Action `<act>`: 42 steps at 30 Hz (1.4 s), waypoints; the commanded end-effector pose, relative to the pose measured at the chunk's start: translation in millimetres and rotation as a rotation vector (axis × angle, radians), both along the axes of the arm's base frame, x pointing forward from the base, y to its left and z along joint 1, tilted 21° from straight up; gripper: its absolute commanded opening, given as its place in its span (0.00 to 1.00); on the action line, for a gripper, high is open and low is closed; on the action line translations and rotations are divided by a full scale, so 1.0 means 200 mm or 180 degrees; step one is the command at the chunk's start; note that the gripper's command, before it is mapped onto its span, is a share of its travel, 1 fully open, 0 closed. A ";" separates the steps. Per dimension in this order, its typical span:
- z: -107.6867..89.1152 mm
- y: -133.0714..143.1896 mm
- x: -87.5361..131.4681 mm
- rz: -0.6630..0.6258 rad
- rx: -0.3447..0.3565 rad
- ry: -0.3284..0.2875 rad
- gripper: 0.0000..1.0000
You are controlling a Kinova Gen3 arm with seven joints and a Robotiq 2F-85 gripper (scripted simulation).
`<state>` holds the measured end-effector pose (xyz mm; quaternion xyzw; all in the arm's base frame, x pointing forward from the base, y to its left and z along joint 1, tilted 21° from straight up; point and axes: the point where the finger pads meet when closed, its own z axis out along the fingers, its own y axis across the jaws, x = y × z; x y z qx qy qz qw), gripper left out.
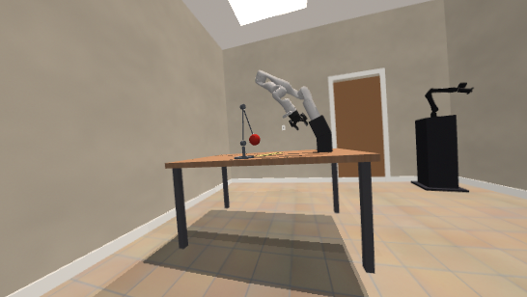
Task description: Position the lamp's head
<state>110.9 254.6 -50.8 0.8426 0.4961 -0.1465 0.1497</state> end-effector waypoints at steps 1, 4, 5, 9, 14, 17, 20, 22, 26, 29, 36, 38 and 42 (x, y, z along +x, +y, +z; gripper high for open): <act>0.00 0.00 0.00 0.0002 0.0003 -0.0001 1.00; 0.00 0.00 0.00 0.0002 0.0003 -0.0001 1.00; 0.00 0.00 0.00 0.0002 0.0003 -0.0001 1.00; 0.00 0.00 0.00 0.0002 0.0003 -0.0001 1.00; 0.00 0.00 0.00 0.0002 0.0003 -0.0001 1.00; 0.03 0.00 0.04 -0.0206 0.0069 0.0034 1.00; 0.07 0.00 0.09 -0.0413 0.0134 0.0069 1.00; 0.09 0.00 0.11 -0.0551 0.0177 0.0092 1.00; 0.13 0.00 0.17 -0.0827 0.0264 0.0138 1.00; 0.16 -0.01 0.21 -0.1034 0.0329 0.0173 1.00; 0.20 -0.03 0.27 -0.1345 0.0424 0.0237 1.00; 0.22 -0.04 0.29 -0.1469 0.0462 0.0262 1.00; 0.25 -0.06 0.33 -0.1717 0.0537 0.0312 1.00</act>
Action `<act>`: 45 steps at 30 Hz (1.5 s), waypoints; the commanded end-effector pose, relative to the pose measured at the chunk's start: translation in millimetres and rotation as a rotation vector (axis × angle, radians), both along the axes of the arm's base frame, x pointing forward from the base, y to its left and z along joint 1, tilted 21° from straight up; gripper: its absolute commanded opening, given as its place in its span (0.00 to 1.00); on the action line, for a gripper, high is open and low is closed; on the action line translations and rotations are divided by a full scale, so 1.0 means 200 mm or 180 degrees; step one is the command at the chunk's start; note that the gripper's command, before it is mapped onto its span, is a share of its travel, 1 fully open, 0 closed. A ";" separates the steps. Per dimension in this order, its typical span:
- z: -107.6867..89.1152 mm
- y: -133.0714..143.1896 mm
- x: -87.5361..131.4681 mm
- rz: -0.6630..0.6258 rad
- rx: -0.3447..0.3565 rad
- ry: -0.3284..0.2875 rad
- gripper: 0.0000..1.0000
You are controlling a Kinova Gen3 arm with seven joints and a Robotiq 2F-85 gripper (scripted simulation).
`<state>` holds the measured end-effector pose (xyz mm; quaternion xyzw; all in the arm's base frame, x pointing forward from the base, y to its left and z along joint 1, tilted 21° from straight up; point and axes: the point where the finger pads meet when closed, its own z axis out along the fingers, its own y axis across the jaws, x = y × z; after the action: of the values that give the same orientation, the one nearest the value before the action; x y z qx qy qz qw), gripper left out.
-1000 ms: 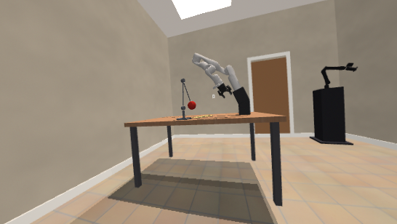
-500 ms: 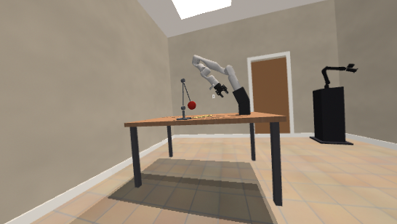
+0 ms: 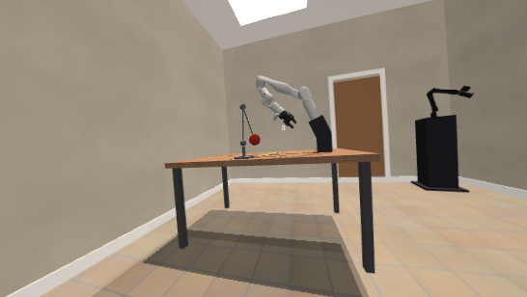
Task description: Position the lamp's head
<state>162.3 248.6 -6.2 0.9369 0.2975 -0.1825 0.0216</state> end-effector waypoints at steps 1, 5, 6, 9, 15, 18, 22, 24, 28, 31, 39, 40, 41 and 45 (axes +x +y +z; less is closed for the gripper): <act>0.03 -0.04 0.08 -0.0249 0.0061 0.0005 1.00; 0.06 -0.05 0.11 -0.0435 0.0117 0.0043 1.00; 0.06 -0.05 0.11 -0.0435 0.0117 0.0043 1.00; 0.08 -0.08 0.14 -0.0623 0.0174 0.0081 1.00; 0.12 -0.13 0.19 -0.0999 0.0289 0.0158 1.00; 0.14 -0.16 0.22 -0.1187 0.0346 0.0196 1.00; 0.17 -0.18 0.25 -0.1375 0.0403 0.0234 1.00; 0.17 -0.20 0.25 -0.1437 0.0422 0.0247 1.00; 0.19 -0.24 0.28 -0.1687 0.0497 0.0297 1.00; 0.21 -0.28 0.30 -0.1874 0.0553 0.0336 1.00; 0.25 -0.36 0.34 -0.2310 0.0685 0.0425 1.00; 0.25 -0.36 0.34 -0.2310 0.0685 0.0425 1.00; 0.25 -0.37 0.35 -0.2372 0.0704 0.0437 1.00; 0.27 -0.43 0.36 -0.2621 0.0777 0.0488 1.00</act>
<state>228.5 175.8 46.0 0.9601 -0.0530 -0.2101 -0.1766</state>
